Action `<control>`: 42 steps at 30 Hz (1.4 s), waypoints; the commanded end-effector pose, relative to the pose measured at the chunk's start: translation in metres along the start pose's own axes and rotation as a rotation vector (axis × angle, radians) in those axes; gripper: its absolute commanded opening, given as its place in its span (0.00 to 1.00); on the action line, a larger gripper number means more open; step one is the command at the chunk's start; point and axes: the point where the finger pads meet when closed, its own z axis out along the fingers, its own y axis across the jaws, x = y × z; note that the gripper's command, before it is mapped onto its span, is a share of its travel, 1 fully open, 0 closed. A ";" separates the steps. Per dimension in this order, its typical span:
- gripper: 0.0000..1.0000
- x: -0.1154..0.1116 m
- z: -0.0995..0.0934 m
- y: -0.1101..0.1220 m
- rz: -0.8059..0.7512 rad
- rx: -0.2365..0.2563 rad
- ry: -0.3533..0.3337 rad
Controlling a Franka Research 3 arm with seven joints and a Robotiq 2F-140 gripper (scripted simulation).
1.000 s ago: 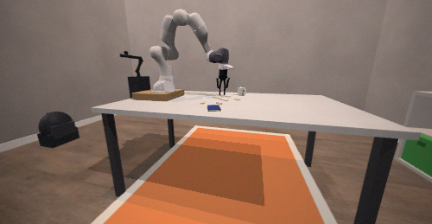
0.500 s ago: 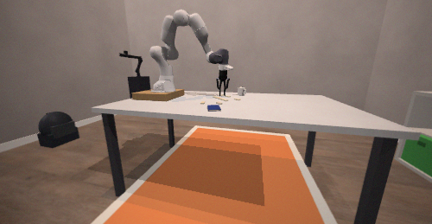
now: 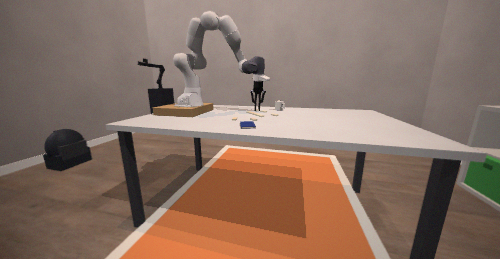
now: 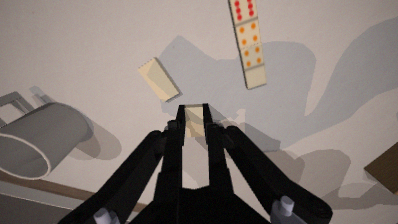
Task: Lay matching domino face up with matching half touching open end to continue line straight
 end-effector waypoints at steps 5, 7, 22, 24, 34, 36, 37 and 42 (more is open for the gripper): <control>0.22 0.000 0.001 0.000 0.002 0.000 0.000; 0.22 0.000 0.001 0.000 0.002 0.000 0.000; 0.22 0.000 0.001 0.000 0.002 0.000 0.000; 0.22 0.000 0.001 0.000 0.002 0.000 0.000; 0.22 -0.001 -0.004 0.000 0.002 0.000 0.000; 0.22 -0.001 -0.009 0.000 0.002 0.000 0.000; 0.22 -0.002 -0.013 0.000 0.002 0.000 0.000; 0.22 -0.005 -0.038 0.000 0.002 0.000 0.000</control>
